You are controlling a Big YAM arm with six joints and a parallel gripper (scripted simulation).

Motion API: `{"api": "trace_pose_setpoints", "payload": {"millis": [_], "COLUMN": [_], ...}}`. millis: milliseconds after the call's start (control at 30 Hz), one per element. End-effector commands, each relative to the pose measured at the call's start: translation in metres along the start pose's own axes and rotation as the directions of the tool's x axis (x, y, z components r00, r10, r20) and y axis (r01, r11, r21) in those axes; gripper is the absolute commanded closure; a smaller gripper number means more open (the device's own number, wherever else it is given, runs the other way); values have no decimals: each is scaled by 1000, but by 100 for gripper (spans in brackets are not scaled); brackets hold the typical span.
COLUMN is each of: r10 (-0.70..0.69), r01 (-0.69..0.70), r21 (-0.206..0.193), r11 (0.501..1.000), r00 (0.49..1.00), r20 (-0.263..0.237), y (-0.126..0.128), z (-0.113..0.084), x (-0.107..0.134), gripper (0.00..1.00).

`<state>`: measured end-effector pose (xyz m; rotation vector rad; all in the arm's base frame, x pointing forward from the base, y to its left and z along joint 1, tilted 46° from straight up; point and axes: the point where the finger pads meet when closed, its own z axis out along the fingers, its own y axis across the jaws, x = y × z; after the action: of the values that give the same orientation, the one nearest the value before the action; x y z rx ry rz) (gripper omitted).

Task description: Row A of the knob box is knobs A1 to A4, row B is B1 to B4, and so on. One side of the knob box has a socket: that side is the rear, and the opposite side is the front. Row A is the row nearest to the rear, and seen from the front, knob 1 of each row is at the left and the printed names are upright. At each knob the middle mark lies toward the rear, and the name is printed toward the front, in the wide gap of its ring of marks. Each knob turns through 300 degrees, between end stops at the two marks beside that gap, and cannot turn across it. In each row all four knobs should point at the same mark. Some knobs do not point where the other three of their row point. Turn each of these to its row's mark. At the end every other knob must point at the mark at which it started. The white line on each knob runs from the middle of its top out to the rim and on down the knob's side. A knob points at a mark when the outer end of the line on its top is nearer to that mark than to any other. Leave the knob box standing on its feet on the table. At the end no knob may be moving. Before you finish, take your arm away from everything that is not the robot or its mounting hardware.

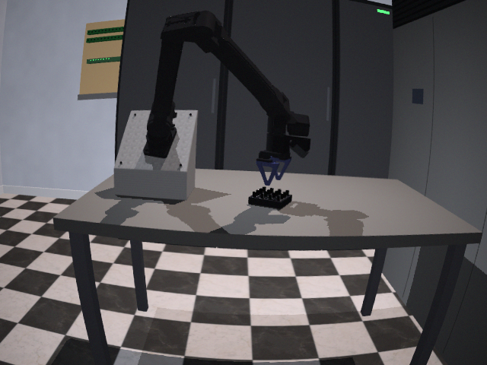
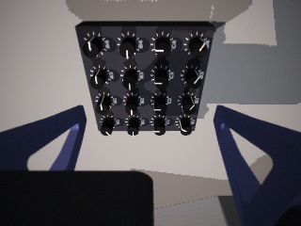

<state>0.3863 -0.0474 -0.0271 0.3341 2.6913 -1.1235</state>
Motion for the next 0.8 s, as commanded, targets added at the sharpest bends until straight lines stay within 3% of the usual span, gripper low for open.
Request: {"api": "trace_pose_setpoints", "payload": {"millis": [0,167,767], "r10": [4,19,16], "r01": [-3,-18,-15], "r21": [-25,-28,-25], "r11": [1000,999,1000], "r00": [999,998,999], "r20": [48,51,46], "y": [7,7,7], "z": [-16,-17,-13], "x": [-6,-7,27], "gripper": [0,0,0]}}
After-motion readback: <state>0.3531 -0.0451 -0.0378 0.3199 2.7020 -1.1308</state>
